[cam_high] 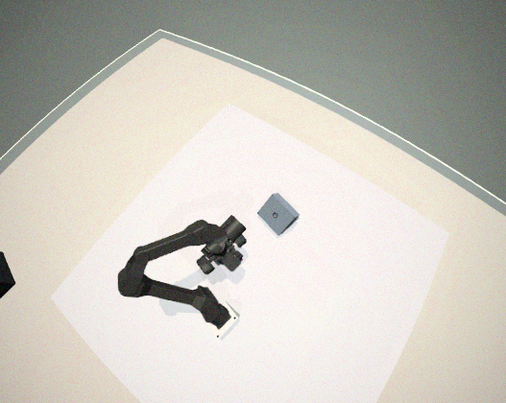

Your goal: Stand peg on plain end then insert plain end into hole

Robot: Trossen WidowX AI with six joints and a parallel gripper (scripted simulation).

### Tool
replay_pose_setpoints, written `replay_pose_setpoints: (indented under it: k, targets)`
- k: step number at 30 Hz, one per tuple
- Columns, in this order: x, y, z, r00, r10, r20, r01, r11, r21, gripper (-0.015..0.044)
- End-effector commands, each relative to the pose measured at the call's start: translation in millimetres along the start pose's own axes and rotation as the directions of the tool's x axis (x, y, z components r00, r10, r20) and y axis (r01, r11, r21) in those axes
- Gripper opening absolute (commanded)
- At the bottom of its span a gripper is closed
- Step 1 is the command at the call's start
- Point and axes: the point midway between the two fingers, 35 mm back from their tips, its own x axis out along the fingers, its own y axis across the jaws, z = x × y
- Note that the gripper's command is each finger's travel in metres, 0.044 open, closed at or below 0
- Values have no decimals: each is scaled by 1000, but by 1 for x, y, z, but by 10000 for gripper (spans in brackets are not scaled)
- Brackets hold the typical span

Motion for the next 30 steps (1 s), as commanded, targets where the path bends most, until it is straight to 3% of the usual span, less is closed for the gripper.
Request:
replay_pose_setpoints:
  k: [1, 23, 30]
  targets:
    - [-8, 3, 0, 1000, 7, 3, -7, 1000, 0, 0]
    - [-75, 4, 3, 1000, 7, -1, -7, 999, 31, 0]
    - [-74, 10, 5, 999, 36, 9, -36, 998, 42, 0]
